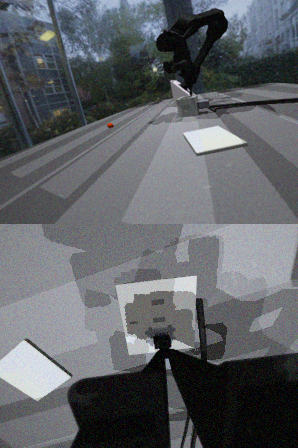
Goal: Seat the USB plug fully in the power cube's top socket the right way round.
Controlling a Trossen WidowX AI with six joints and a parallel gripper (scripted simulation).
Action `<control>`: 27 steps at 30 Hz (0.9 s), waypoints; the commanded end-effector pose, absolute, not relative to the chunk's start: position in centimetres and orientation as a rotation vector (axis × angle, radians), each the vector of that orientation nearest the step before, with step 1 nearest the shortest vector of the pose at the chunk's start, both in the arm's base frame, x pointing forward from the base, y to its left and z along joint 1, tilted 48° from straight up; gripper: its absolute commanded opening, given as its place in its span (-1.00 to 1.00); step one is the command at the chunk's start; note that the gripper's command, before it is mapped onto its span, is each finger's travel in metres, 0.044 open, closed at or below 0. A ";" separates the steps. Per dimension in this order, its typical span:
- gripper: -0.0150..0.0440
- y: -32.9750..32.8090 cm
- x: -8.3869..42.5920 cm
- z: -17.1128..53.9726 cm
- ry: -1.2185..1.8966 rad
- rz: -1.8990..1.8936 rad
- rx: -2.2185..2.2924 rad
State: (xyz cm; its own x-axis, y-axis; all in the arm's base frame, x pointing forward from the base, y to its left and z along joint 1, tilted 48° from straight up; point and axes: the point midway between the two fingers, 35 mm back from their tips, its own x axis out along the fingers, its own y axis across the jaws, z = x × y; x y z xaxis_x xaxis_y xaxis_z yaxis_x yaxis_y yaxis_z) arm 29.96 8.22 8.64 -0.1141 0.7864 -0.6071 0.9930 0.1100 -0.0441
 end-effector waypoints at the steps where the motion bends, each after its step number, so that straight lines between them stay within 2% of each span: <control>1: -0.49 8.3 29.9 8.6 1.960 -0.635 1.734; 27: -0.49 8.5 29.9 8.4 1.960 -0.634 1.734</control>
State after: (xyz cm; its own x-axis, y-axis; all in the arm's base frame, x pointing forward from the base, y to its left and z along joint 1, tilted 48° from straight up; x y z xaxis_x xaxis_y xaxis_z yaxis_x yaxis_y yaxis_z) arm 29.93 8.44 8.43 -0.1137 0.7861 -0.6076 0.9930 0.1098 -0.0438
